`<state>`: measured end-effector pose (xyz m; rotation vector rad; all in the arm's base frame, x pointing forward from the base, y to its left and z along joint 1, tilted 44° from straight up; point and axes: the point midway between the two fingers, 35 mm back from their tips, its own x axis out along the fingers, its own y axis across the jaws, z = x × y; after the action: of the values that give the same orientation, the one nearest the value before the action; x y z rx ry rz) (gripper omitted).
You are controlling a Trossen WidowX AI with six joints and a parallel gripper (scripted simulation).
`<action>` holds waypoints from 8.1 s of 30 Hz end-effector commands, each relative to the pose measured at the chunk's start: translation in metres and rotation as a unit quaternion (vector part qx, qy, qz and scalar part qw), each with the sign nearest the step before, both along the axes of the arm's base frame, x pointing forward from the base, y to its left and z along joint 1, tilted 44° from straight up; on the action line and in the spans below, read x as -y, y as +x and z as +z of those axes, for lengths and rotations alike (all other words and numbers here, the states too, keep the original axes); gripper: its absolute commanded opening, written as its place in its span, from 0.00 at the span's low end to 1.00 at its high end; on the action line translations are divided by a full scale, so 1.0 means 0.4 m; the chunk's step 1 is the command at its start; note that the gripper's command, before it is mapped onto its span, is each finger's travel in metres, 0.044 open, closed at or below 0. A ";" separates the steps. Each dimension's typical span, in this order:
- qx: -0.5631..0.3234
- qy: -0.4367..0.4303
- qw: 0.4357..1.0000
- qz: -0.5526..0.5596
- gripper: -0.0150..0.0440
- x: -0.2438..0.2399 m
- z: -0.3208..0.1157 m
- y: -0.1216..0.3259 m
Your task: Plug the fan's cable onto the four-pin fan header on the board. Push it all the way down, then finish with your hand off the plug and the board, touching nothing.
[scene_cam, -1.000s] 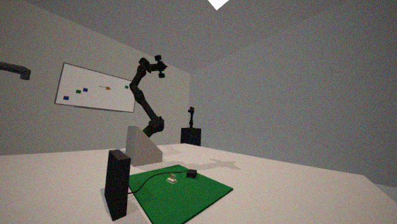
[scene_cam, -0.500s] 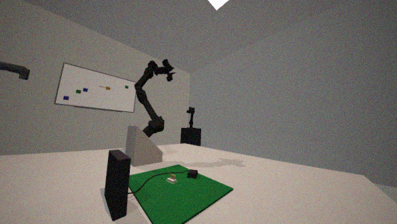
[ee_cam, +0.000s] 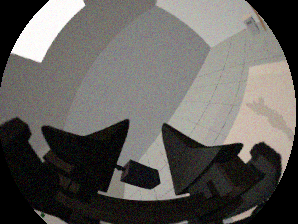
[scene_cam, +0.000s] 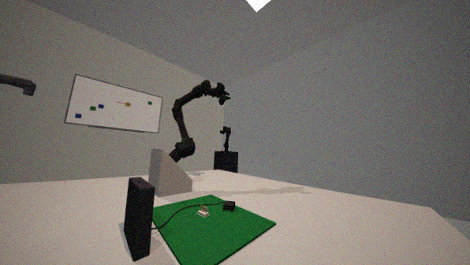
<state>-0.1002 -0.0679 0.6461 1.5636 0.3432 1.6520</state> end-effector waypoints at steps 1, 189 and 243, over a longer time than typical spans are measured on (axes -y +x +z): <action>0.044 -0.087 0.991 -0.089 0.61 -0.162 -0.009 0.090; 0.825 -0.401 0.393 0.064 0.61 -0.626 -1.608 1.014; 0.825 -0.401 0.393 0.064 0.61 -0.626 -1.608 1.014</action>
<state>0.3145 0.1744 0.0120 -1.1555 0.0347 1.7671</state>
